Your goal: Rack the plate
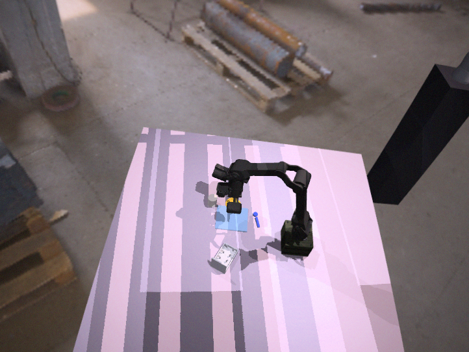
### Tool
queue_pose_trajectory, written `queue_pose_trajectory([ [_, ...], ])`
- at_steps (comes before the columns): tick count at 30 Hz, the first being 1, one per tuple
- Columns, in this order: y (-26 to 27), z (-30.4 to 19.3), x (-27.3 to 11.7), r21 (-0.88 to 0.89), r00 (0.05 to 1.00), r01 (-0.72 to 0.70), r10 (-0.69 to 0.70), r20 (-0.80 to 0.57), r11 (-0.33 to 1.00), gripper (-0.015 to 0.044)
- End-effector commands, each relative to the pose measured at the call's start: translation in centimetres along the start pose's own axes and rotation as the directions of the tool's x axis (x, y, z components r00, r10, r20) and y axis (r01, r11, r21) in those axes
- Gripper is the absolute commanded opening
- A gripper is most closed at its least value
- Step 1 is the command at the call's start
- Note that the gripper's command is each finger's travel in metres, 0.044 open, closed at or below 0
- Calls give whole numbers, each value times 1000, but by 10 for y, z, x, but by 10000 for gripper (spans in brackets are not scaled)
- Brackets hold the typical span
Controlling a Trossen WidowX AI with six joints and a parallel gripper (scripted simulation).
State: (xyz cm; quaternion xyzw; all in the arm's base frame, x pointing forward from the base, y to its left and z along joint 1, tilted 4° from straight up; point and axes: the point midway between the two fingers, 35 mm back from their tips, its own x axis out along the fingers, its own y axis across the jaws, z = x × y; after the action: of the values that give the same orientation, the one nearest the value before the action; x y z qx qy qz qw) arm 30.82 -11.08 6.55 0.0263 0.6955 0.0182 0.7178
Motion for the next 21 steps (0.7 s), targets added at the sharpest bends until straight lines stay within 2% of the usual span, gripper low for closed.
queue_pose_trajectory([
  [1, 0, 0, -20, -4, 1000, 1, -1, 4, 1000, 0],
  [9, 0, 0, -56, -4, 1000, 1, -1, 4, 1000, 0],
  [14, 2, 0, -61, 2, 1000, 1, -1, 4, 1000, 0],
  [21, 70, -7, -61, 221, 1000, -4, 3, 4, 975, 0],
])
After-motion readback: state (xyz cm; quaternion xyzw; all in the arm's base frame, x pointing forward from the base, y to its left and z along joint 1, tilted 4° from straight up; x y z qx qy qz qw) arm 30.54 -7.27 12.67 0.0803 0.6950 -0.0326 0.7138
